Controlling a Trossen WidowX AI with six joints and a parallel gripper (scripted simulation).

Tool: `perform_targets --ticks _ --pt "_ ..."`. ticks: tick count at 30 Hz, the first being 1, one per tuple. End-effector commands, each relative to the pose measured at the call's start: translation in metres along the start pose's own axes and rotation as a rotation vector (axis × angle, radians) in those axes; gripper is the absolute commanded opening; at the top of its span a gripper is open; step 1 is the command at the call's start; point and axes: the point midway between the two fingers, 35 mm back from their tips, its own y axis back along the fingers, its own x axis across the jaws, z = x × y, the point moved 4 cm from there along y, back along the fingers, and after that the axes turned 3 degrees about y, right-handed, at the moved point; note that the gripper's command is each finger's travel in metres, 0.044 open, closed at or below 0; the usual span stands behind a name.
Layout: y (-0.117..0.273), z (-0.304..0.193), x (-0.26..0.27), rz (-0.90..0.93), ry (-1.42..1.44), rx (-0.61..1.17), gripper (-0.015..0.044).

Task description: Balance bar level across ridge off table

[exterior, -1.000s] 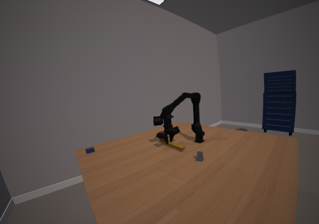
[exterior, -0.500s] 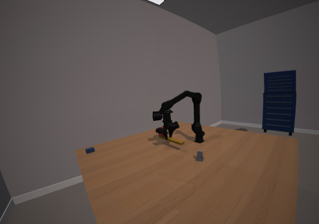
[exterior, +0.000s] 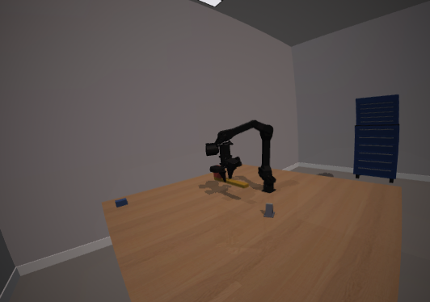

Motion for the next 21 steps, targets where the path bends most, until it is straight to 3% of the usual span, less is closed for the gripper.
perform_targets --ticks 1,21 --pt "0.011 0.001 0.002 -0.008 0.004 0.008 0.0" --pt "0.013 0.05 -0.032 -0.011 -0.207 0.003 0.0"
